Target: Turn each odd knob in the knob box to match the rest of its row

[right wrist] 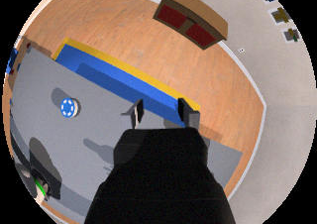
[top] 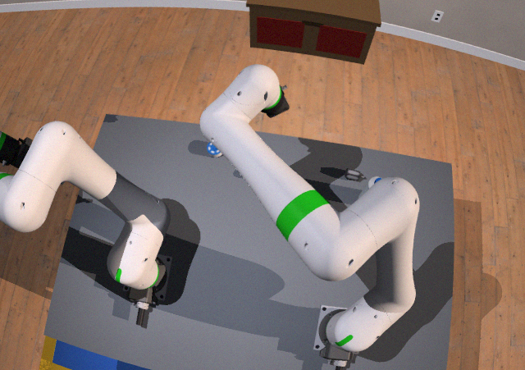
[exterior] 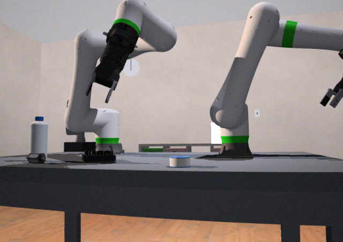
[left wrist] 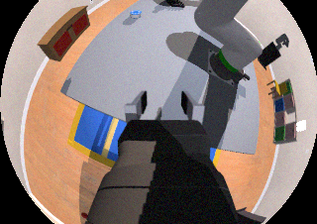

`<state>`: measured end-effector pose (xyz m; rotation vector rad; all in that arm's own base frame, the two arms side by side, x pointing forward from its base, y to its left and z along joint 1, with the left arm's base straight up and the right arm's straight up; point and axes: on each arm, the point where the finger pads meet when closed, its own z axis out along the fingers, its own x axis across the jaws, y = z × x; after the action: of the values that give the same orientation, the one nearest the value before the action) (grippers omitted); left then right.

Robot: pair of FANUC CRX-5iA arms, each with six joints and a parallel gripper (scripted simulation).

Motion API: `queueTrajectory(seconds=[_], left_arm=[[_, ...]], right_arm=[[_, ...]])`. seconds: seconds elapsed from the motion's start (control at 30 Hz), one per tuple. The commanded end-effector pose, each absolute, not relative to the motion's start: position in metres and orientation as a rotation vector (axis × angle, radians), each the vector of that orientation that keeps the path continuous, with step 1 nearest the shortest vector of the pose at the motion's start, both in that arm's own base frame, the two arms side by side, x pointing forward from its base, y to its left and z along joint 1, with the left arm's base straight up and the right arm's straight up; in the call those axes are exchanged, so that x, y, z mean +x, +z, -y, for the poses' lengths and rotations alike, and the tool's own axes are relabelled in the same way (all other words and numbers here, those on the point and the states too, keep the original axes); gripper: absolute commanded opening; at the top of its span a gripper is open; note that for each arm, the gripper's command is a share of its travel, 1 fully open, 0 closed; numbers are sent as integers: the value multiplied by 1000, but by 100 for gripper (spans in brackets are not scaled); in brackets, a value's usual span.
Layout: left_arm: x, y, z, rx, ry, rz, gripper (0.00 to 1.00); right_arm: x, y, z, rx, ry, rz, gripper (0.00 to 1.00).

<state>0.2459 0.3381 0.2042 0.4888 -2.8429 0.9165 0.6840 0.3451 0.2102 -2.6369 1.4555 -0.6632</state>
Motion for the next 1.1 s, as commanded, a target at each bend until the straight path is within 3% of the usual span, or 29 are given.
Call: queueTrajectory(seconds=[0.0, 1.07], left_arm=[[220, 211, -363, 434, 823, 2947, 100], [36, 276, -467, 41, 100, 3164, 100]], right_arm=[[684, 212, -345, -2635, -665, -1455, 100], [684, 212, -345, -2635, -665, -1455, 100]])
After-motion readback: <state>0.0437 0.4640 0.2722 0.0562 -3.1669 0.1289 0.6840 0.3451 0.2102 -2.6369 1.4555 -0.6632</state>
